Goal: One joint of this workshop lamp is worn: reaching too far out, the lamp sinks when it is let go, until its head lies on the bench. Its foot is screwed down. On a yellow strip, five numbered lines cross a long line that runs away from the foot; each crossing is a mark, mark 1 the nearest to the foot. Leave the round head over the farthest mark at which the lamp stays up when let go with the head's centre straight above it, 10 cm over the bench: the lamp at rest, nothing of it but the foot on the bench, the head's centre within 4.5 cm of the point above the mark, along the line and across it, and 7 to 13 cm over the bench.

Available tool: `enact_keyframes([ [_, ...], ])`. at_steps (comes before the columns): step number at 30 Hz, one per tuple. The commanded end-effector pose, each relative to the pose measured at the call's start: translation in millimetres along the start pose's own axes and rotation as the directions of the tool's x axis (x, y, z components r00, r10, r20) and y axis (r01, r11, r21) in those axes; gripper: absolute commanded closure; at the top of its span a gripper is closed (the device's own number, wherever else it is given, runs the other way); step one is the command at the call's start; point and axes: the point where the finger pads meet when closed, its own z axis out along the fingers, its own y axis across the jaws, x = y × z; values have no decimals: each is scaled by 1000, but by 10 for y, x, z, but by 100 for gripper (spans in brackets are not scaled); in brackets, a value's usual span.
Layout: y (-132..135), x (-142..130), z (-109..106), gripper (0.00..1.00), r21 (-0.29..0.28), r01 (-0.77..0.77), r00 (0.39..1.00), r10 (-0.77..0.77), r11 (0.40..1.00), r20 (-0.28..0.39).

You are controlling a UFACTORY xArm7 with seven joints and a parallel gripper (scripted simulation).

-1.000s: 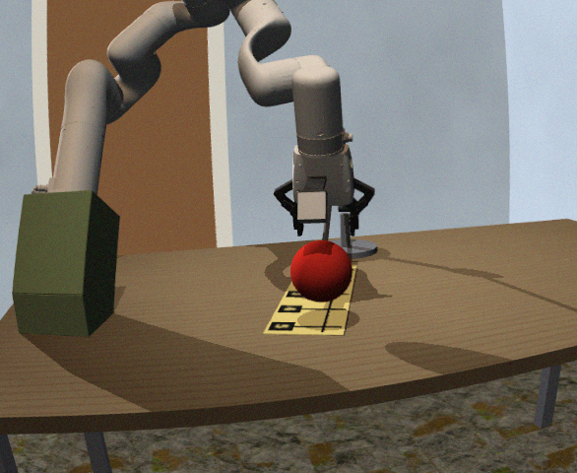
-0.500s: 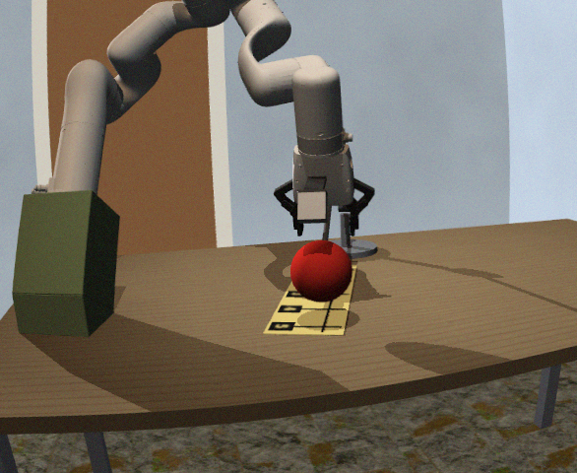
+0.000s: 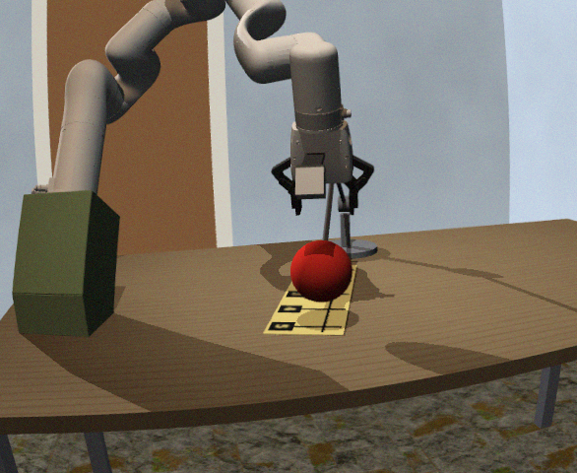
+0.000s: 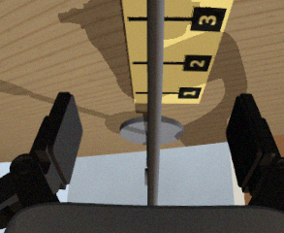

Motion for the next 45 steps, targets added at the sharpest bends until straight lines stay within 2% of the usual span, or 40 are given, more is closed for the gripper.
enact_keyframes([
  [1,-10,-4,-251,0,3,2,1000,-2,1000,-1],
  [3,-10,-4,-251,0,3,2,1000,-2,1000,-1],
  [18,-9,0,-797,0,5,1,1000,-1,1000,-2],
  [45,-10,2,-716,0,5,1,1000,-1,1000,-3],
])
